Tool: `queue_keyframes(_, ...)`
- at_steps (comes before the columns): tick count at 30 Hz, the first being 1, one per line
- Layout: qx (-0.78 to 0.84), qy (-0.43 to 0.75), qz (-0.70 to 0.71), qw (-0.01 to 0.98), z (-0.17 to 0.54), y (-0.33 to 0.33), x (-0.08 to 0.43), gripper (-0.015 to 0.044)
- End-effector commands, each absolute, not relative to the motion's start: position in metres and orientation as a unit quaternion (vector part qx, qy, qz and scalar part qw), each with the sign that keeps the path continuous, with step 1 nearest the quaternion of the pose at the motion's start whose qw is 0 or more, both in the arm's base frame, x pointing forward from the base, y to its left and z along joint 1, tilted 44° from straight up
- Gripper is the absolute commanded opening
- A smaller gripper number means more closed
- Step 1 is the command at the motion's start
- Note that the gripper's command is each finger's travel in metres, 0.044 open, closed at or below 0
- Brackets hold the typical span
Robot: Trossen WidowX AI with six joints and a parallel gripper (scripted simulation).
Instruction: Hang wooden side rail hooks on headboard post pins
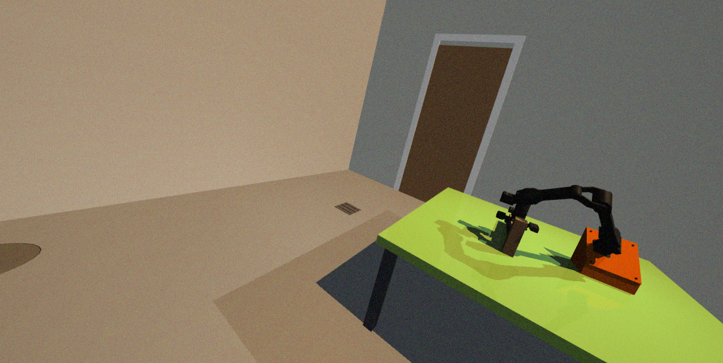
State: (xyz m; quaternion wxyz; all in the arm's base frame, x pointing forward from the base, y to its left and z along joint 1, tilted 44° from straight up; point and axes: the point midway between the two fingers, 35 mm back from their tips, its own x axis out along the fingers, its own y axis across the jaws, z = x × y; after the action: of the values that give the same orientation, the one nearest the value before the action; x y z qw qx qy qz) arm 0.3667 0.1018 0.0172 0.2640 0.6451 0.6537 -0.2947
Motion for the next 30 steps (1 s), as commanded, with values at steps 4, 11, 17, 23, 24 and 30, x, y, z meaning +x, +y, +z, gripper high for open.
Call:
queue_keyframes(4,0.648,0.651,-0.294,0.264,0.0196,0.1013,0.3679,0.0000)
queue_keyframes(11,0.648,0.651,-0.294,0.264,0.0203,0.1017,0.3677,0.0000)
queue_keyframes(17,0.648,0.651,-0.294,0.264,0.0199,0.1023,0.3678,0.0000)
queue_keyframes(23,0.648,0.651,-0.294,0.264,0.0192,0.1029,0.3678,0.0000)
queue_keyframes(24,0.648,0.651,-0.294,0.264,0.0191,0.1031,0.3678,0.0000)
queue_keyframes(30,0.648,0.651,-0.294,0.264,0.0183,0.1038,0.3677,0.0000)
